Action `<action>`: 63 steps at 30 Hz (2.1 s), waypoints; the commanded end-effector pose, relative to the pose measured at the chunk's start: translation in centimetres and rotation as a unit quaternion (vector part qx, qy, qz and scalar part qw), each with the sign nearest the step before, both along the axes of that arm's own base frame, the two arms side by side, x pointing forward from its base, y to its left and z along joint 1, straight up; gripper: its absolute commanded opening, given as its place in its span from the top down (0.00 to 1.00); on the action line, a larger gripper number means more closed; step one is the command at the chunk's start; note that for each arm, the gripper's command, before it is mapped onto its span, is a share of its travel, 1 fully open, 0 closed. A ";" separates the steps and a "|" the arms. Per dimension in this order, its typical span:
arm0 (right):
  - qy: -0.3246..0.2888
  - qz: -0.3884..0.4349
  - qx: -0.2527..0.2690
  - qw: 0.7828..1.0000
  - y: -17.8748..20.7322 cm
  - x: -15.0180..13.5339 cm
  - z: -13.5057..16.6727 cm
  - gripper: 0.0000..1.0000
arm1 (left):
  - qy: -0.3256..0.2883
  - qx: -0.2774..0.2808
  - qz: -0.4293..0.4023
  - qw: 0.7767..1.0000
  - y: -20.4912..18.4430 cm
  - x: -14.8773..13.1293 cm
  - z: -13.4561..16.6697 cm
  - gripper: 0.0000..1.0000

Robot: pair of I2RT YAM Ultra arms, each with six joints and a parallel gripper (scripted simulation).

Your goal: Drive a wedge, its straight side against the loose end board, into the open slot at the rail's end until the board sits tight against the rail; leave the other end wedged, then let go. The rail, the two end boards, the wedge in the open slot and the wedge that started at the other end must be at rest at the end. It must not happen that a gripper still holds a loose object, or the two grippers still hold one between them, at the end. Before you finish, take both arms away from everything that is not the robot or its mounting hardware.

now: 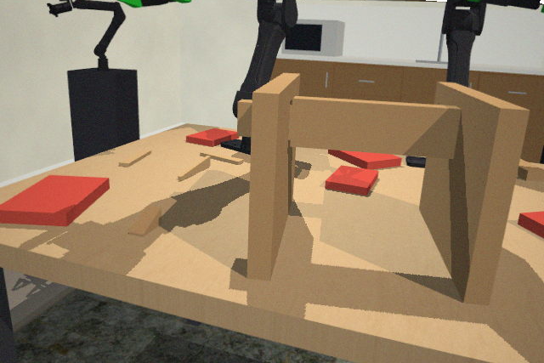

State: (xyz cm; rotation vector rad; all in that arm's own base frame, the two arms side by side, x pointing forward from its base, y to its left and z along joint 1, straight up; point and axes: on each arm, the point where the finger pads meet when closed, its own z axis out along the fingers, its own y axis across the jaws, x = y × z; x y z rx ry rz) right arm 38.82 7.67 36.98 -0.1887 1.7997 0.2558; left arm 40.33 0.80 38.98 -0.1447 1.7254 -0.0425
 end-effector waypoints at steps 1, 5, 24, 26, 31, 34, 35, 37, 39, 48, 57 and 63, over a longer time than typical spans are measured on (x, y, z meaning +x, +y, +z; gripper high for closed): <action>-0.092 -0.057 -0.009 0.994 -3.1 0.0 4.0 0.00 | -0.062 0.029 -0.014 0.998 0.1 -1.2 2.8 0.00; -0.133 -0.107 -0.017 0.985 -5.8 -0.5 5.3 0.00 | -0.091 0.051 -0.025 0.994 -0.2 -2.0 3.4 0.00; -0.167 -0.134 -0.010 0.977 -7.4 -1.8 7.5 0.00 | -0.093 0.055 -0.038 0.993 -1.3 -2.8 3.3 0.43; -0.159 -0.133 -0.011 0.978 -7.2 -1.5 6.7 0.00 | -0.083 0.058 -0.031 0.994 -0.7 -2.4 2.6 0.43; -0.144 -0.134 -0.014 0.980 -7.3 -1.2 5.4 0.00 | -0.070 0.060 -0.034 0.995 -0.9 -1.9 1.5 0.43; -0.130 -0.137 -0.017 0.982 -7.5 -0.9 4.1 0.00 | -0.066 0.060 -0.036 0.995 -1.0 -2.0 1.0 0.43; -0.130 -0.137 -0.017 0.982 -7.5 -0.9 4.6 0.42 | -0.065 0.060 -0.037 0.995 -1.1 -2.0 0.9 0.43; -0.138 -0.136 -0.016 0.981 -7.4 -0.9 5.2 0.42 | -0.070 0.060 -0.038 0.995 -1.2 -1.9 1.4 0.43; -0.136 -0.135 -0.017 0.981 -7.3 -0.8 4.9 0.42 | -0.066 0.060 -0.039 0.995 -1.3 -1.7 1.1 0.43; -0.142 -0.135 -0.017 0.981 -7.4 -1.2 5.3 0.42 | -0.078 0.061 -0.034 0.995 -0.8 -2.0 1.6 0.43; -0.084 -0.116 -0.009 0.990 -5.4 0.3 3.4 0.42 | -0.032 0.044 -0.036 0.998 -1.4 -1.0 0.6 0.43; -0.053 -0.095 -0.003 0.994 -3.3 0.6 3.2 0.42 | 0.004 0.034 -0.034 0.999 -1.5 -0.5 -0.1 0.43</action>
